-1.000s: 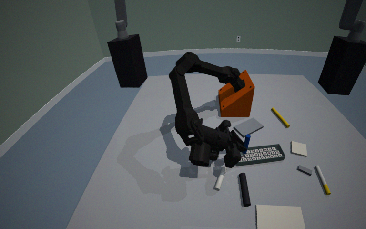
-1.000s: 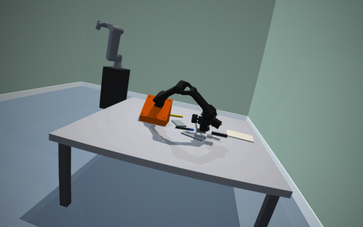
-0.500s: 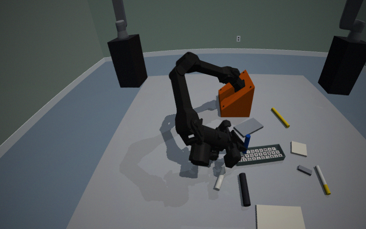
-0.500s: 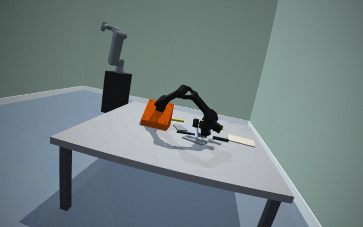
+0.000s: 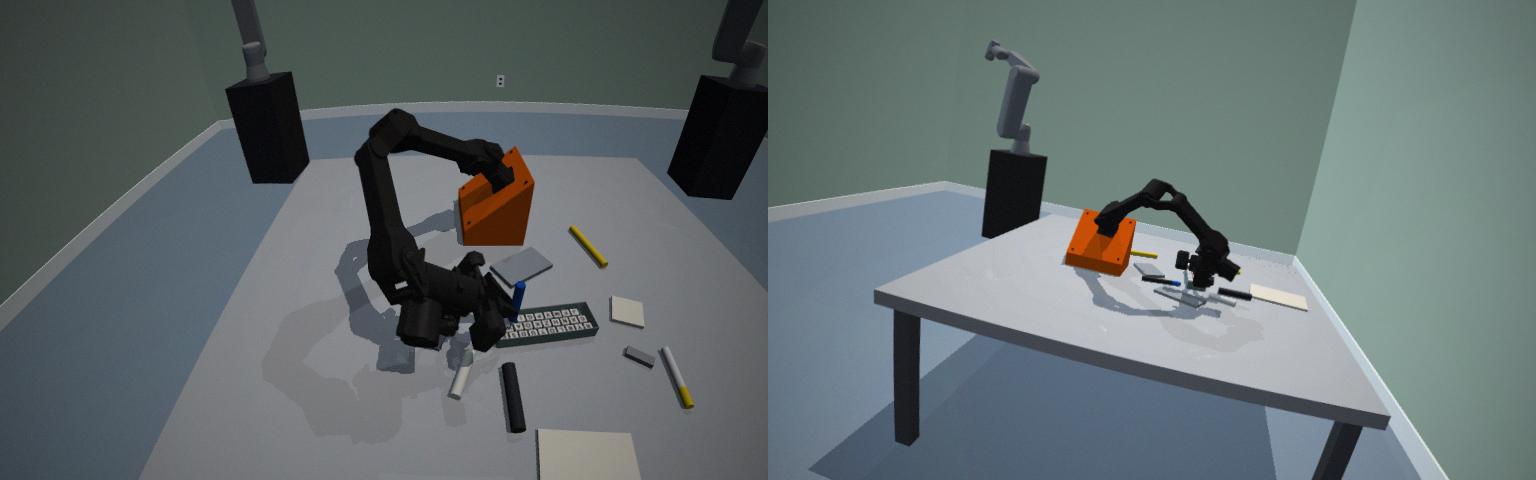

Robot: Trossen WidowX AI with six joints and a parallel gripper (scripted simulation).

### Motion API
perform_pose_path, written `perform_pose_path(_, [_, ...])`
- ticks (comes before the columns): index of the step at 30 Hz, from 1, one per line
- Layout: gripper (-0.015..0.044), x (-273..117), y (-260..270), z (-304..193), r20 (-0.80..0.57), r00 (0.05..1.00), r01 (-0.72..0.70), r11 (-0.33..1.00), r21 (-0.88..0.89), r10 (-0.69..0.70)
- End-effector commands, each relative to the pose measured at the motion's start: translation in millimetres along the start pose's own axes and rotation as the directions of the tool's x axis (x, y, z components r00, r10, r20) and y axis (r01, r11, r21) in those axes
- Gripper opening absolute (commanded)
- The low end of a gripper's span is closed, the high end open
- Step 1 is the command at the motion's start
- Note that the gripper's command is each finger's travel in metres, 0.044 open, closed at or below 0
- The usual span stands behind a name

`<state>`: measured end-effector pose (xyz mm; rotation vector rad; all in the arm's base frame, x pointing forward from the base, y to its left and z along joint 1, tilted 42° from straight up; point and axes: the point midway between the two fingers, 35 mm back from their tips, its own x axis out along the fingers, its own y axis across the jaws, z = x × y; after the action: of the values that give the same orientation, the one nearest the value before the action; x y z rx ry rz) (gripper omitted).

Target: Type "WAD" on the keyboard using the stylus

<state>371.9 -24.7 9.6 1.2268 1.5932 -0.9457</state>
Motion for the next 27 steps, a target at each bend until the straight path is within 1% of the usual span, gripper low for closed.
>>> perform_pose_path(1, [0.0081, -1, 0, 0, 0.005, 1.000, 0.001, 1.000, 0.000, -0.001])
perform_pose_path(9, [0.0081, -17, -2, -30, 0.003, 1.000, 0.000, 1.000, 0.000, 0.000])
perform_pose_path(14, [0.0085, -17, 1, -29, 0.010, 1.000, -0.006, 1.000, -0.014, 0.007])
perform_pose_path(21, [0.0038, -17, 1, -29, 0.010, 1.000, -0.006, 1.000, -0.014, 0.007])
perform_pose_path(22, [0.0012, -16, 1, -29, 0.010, 1.000, -0.006, 1.000, -0.013, 0.006])
perform_pose_path(23, [0.0000, -15, 1, -31, 0.009, 1.000, -0.005, 1.000, -0.012, 0.005])
perform_pose_path(27, [0.0000, -6, 0, -40, 0.004, 1.000, 0.000, 1.000, -0.002, 0.000])
